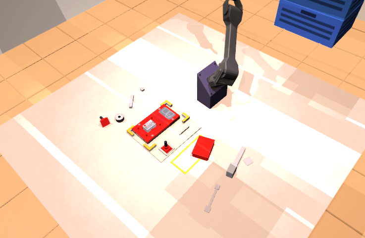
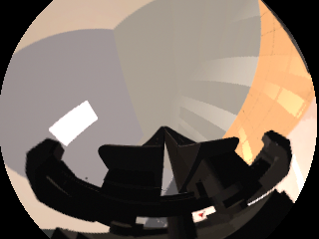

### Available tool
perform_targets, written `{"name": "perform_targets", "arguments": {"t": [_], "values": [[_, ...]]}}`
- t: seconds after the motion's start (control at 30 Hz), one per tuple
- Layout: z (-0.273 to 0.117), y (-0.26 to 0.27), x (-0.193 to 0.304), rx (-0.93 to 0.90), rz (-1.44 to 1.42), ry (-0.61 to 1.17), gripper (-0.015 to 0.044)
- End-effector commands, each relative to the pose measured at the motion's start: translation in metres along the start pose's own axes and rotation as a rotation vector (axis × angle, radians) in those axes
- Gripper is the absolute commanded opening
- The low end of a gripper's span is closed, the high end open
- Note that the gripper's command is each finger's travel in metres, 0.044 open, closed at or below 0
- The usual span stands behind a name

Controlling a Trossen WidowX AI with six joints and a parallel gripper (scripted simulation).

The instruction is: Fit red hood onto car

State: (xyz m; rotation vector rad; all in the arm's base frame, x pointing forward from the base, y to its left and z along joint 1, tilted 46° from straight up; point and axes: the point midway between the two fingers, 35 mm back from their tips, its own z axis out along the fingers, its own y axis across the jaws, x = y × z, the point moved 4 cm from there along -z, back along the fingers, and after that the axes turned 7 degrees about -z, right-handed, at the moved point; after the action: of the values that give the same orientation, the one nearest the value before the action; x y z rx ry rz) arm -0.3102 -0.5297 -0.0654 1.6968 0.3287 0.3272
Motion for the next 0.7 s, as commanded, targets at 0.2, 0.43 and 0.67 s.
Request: {"name": "perform_targets", "arguments": {"t": [0.2, 0.43, 0.67], "values": [[0.055, 0.025, 0.05, 0.035, -0.062, 0.118, 0.0184], [0.112, 0.053, 0.125, 0.073, -0.146, 0.272, 0.0367], [0.153, 0.078, 0.211, 0.104, -0.235, 0.432, 0.044]]}}
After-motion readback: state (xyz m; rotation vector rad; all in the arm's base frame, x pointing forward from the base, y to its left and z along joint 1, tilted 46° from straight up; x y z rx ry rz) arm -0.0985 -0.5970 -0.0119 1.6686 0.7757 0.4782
